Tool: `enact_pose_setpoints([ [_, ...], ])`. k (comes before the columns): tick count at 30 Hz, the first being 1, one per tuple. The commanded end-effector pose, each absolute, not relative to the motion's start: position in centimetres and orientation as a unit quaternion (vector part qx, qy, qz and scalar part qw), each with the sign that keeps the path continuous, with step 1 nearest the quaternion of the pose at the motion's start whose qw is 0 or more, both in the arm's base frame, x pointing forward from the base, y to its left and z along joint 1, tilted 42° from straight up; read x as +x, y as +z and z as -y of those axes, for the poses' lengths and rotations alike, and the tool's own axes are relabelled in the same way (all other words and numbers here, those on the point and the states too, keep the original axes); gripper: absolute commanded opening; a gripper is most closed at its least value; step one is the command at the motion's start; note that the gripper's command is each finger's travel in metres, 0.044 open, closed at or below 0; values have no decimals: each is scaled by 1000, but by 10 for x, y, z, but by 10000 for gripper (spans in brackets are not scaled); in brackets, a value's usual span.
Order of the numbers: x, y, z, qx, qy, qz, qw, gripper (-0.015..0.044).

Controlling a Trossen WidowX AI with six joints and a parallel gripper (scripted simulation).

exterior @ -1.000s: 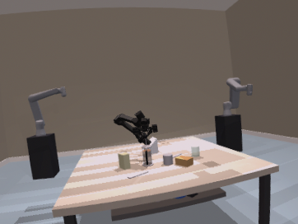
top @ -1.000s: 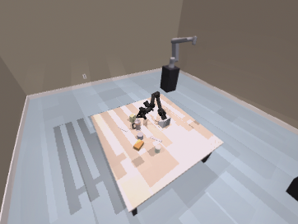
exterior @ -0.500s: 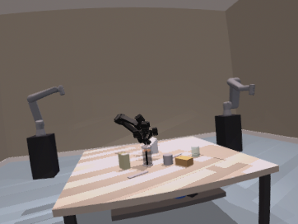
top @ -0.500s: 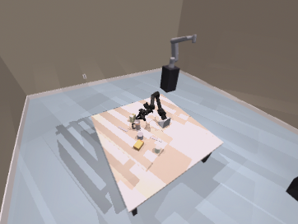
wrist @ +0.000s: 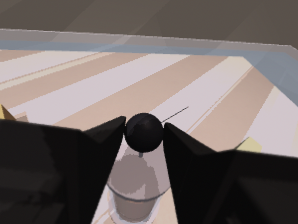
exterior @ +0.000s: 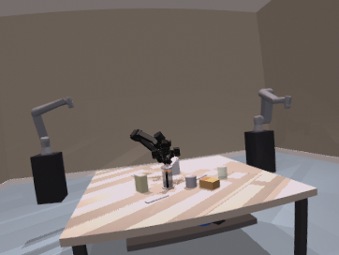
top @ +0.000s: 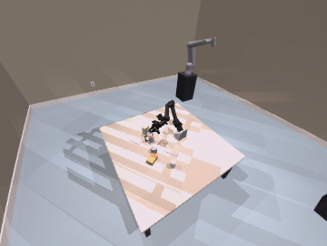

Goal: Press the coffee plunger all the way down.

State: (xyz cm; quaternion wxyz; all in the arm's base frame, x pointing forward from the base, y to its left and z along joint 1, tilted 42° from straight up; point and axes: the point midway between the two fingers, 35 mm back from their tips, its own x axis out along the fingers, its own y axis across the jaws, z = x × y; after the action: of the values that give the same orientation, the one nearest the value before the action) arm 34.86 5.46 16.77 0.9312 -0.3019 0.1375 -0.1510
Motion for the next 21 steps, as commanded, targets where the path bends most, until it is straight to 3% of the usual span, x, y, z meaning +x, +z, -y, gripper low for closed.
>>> enact_pose_setpoints([
  [1,349,161,-49,-312,-158,-150,925,123],
  [21,351,161,-51,-312,-158,-150,925,123],
])
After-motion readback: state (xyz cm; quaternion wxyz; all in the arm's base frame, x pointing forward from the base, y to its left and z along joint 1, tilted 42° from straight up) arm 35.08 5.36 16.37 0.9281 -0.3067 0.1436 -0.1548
